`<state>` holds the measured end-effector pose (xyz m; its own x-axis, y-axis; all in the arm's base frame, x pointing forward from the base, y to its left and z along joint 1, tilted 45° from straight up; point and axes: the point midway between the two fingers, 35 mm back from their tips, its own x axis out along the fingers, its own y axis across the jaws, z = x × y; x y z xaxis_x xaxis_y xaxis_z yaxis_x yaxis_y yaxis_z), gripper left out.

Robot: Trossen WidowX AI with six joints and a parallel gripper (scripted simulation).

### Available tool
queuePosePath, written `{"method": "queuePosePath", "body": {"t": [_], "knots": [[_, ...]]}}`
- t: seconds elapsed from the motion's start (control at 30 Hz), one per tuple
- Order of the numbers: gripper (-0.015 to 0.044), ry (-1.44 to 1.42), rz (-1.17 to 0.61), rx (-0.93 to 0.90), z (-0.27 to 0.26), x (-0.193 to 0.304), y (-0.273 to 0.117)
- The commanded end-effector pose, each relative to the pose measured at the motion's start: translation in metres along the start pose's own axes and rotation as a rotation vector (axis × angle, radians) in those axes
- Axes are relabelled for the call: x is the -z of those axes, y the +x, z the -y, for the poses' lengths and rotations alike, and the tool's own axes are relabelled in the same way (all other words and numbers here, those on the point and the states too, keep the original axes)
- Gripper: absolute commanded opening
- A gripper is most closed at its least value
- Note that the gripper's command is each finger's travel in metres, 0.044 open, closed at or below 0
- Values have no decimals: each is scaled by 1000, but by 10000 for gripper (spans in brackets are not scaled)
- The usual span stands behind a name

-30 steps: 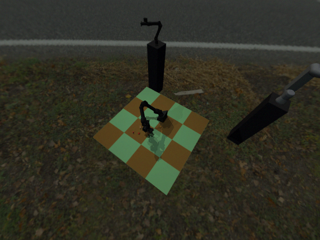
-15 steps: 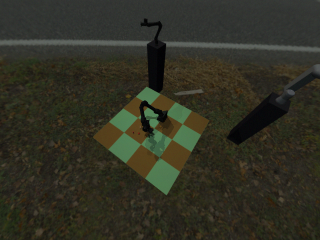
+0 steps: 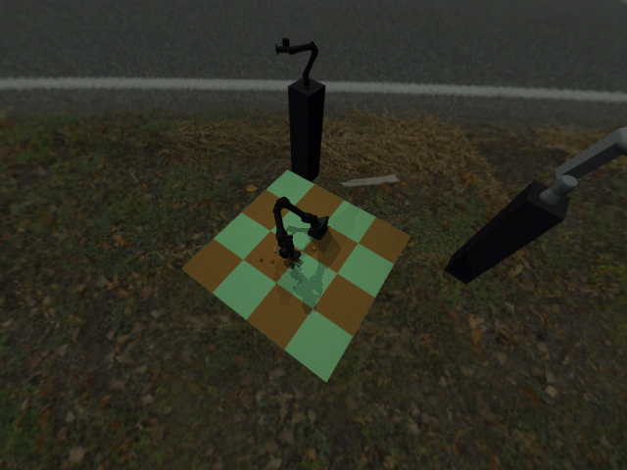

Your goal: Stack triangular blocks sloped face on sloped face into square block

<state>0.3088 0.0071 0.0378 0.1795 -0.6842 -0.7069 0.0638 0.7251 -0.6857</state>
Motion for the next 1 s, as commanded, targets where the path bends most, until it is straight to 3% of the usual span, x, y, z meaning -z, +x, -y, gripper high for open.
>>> {"method": "queuePosePath", "body": {"t": [0.0, 0.97], "knots": [[0, -5, 3, 1, 0, 1, 2], [0, -7, 4, 2, 1, 8, 17]]}}
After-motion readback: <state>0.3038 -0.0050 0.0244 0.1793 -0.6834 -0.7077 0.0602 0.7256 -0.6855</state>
